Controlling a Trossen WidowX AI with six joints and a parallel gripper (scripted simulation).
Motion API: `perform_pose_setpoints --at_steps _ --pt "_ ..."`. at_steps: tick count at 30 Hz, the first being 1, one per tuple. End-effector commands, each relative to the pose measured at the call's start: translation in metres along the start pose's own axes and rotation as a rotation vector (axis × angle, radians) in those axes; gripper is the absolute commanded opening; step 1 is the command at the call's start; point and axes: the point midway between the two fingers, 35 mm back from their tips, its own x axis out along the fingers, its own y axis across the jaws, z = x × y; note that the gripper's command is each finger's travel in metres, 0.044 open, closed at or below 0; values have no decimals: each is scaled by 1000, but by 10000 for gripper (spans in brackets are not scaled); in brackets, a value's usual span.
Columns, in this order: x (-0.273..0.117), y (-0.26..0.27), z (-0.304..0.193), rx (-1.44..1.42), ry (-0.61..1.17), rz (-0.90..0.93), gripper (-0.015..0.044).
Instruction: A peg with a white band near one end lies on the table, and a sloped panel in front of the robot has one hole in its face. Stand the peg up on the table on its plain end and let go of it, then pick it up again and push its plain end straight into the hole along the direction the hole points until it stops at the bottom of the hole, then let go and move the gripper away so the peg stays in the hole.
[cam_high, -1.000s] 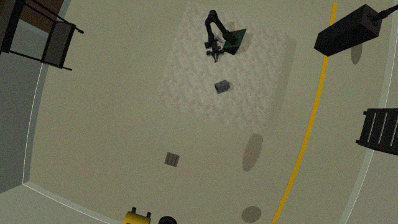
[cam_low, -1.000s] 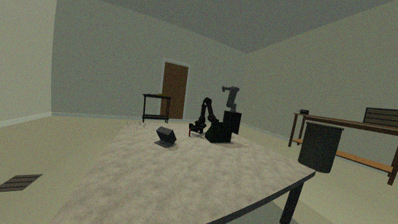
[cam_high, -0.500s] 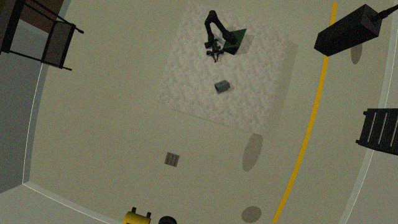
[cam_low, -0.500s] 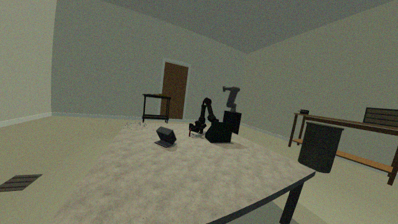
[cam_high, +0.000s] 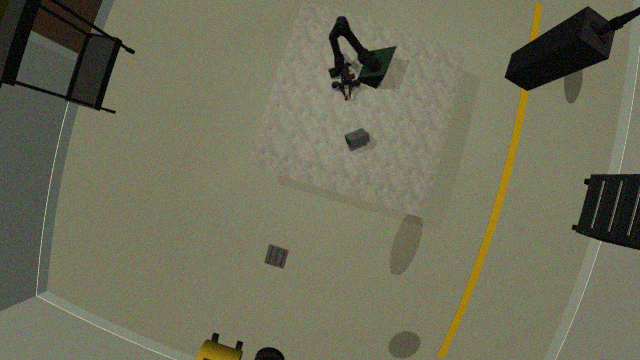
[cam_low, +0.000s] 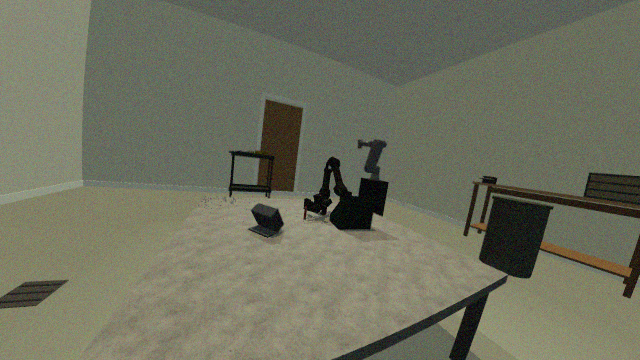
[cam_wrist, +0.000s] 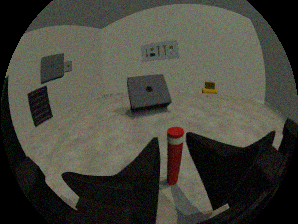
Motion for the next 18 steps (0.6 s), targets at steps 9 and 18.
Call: perform_pose_setpoints --at_steps 9,18 --pt "0 0 0 1 0 0 130" --pt "0 0 0 1 0 0 340"
